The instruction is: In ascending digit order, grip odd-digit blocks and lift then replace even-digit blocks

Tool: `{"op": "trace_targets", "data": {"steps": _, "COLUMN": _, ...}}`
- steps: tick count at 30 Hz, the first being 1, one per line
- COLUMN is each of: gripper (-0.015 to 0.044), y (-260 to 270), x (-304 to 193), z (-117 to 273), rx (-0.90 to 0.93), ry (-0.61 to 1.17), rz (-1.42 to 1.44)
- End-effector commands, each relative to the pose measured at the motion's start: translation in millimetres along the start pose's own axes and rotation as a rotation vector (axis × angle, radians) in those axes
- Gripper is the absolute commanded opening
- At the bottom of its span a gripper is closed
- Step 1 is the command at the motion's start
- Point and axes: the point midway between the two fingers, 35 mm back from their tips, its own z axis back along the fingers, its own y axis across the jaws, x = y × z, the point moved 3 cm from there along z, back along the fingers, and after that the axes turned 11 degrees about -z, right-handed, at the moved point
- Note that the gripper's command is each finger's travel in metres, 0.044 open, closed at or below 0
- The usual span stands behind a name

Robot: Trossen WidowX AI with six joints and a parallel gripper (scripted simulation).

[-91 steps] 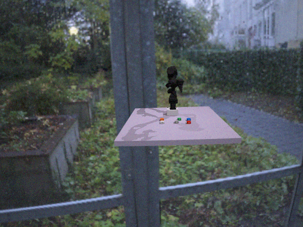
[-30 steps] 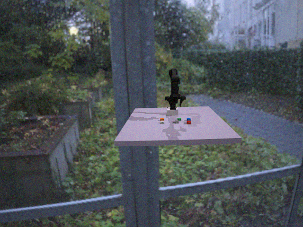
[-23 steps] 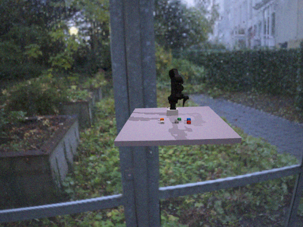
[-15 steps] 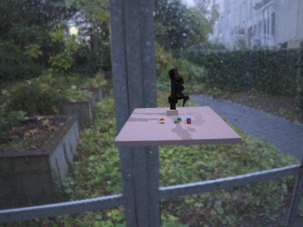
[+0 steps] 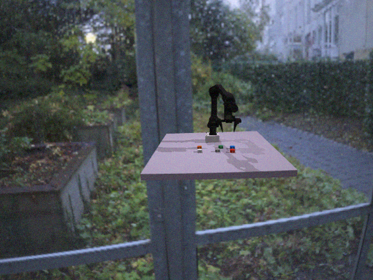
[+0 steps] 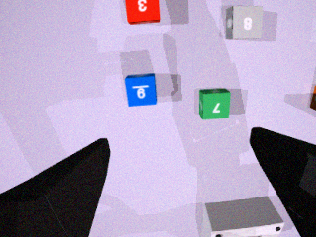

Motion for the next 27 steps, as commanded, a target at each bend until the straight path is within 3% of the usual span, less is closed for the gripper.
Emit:
{"op": "trace_targets", "data": {"steps": 1, "gripper": 0.0400, "y": 37, "x": -7, "z": -1, "rx": 0.001, "ry": 0.000, "rz": 0.003}}
{"op": "trace_targets", "data": {"steps": 22, "gripper": 0.0400, "y": 37, "x": -5, "z": 0, "rx": 0.001, "ry": 0.000, "rz": 0.003}}
{"op": "trace_targets", "data": {"steps": 27, "gripper": 0.0400, "y": 38, "x": 51, "z": 3, "rx": 0.001, "ry": -0.005, "rz": 0.004}}
